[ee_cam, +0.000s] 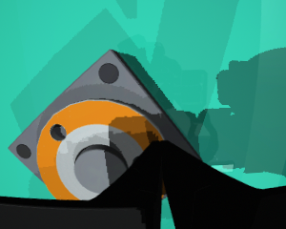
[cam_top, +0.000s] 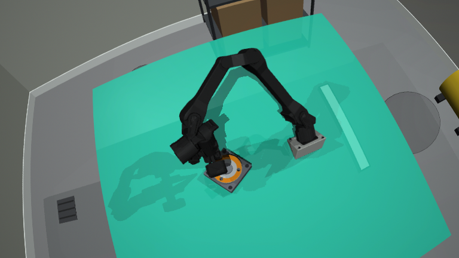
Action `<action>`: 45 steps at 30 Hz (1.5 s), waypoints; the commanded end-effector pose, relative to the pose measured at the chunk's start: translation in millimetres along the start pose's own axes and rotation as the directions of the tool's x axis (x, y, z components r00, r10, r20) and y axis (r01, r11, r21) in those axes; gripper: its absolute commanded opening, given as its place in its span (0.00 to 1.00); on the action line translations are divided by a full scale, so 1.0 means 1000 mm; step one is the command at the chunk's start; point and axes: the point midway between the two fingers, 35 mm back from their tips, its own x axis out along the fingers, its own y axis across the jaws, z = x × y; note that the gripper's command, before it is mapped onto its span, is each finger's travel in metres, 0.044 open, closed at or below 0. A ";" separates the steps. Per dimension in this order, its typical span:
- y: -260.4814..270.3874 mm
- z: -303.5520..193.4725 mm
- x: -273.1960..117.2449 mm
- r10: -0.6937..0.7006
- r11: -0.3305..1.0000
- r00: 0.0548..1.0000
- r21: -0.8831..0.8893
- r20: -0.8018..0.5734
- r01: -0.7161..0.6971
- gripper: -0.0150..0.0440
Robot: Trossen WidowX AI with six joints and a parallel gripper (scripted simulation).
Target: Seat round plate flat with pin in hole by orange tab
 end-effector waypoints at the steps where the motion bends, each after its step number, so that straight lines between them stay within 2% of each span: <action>1: -0.002 -0.003 0.014 -0.005 1.000 1.000 -0.006 -0.005 0.005 0.25; 45: -0.005 -0.052 0.014 -0.005 1.000 1.000 -0.007 -0.007 0.005 0.25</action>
